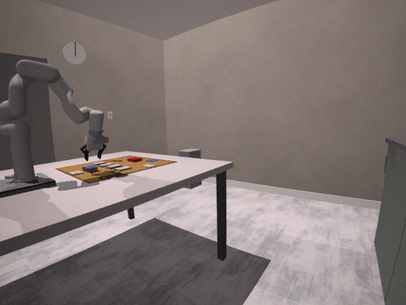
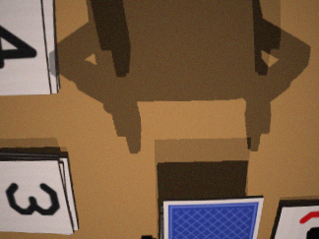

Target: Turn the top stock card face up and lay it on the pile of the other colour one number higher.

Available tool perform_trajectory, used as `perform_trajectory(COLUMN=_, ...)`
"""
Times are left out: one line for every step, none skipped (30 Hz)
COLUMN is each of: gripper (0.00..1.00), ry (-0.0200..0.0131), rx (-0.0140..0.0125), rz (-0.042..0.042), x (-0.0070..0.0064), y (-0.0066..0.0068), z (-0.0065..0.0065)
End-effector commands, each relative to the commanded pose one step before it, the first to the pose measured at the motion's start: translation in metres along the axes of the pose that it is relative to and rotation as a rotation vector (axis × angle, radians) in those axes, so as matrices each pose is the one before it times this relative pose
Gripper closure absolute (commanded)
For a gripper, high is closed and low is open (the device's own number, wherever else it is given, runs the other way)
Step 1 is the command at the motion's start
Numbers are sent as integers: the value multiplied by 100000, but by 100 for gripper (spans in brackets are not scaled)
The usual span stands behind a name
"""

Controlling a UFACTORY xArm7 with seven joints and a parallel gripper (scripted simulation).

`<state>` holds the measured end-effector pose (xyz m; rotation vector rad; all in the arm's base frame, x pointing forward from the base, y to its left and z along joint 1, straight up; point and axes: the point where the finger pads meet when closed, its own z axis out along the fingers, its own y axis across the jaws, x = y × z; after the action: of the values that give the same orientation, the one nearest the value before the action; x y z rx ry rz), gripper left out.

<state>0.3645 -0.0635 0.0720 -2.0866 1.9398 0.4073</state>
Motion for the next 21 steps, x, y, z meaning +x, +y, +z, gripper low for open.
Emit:
perform_trajectory(gripper=13, ry=30, rx=323, rz=-134, x=112, y=-143, z=159)
perform_trajectory(gripper=13, ry=-2, rx=0, rz=-1, x=69, y=-2, z=182)
perform_trajectory(gripper=13, ry=2, rx=0, rz=1, x=73, y=0, z=189)
perform_trajectory(gripper=13, ry=-2, rx=0, rz=-1, x=73, y=-2, z=194)
perform_trajectory(gripper=13, ry=1, rx=0, rz=1, x=76, y=-1, z=198)
perform_trajectory(gripper=13, ry=0, rx=0, rz=0, x=76, y=-1, z=200)
perform_trajectory(gripper=13, ry=0, rx=0, rz=0, x=77, y=-1, z=201)
perform_trajectory(gripper=13, ry=1, rx=0, rz=0, x=77, y=-1, z=200)
perform_trajectory(gripper=13, ry=-1, rx=0, rz=-1, x=75, y=-1, z=198)
perform_trajectory(gripper=13, ry=2, rx=0, rz=1, x=75, y=0, z=195)
perform_trajectory(gripper=13, ry=-1, rx=0, rz=-1, x=72, y=-2, z=190)
perform_trajectory(gripper=13, ry=1, rx=0, rz=1, x=71, y=0, z=184)
perform_trajectory(gripper=13, ry=0, rx=0, rz=-1, x=67, y=-1, z=176)
perform_trajectory(gripper=13, ry=0, rx=0, rz=0, x=64, y=-1, z=167)
perform_trajectory(gripper=13, ry=1, rx=0, rz=1, x=60, y=0, z=157)
perform_trajectory(gripper=13, ry=-1, rx=0, rz=-1, x=55, y=-2, z=145)
perform_trajectory(gripper=13, ry=0, rx=0, rz=0, x=0, y=0, z=0)
perform_trajectory(gripper=13, ry=0, rx=0, rz=0, x=0, y=0, z=0)
perform_trajectory(gripper=13, ry=0, rx=0, rz=0, x=51, y=-1, z=133)
perform_trajectory(gripper=13, ry=1, rx=0, rz=1, x=46, y=0, z=120)
perform_trajectory(gripper=13, ry=0, rx=0, rz=0, x=41, y=-1, z=106)
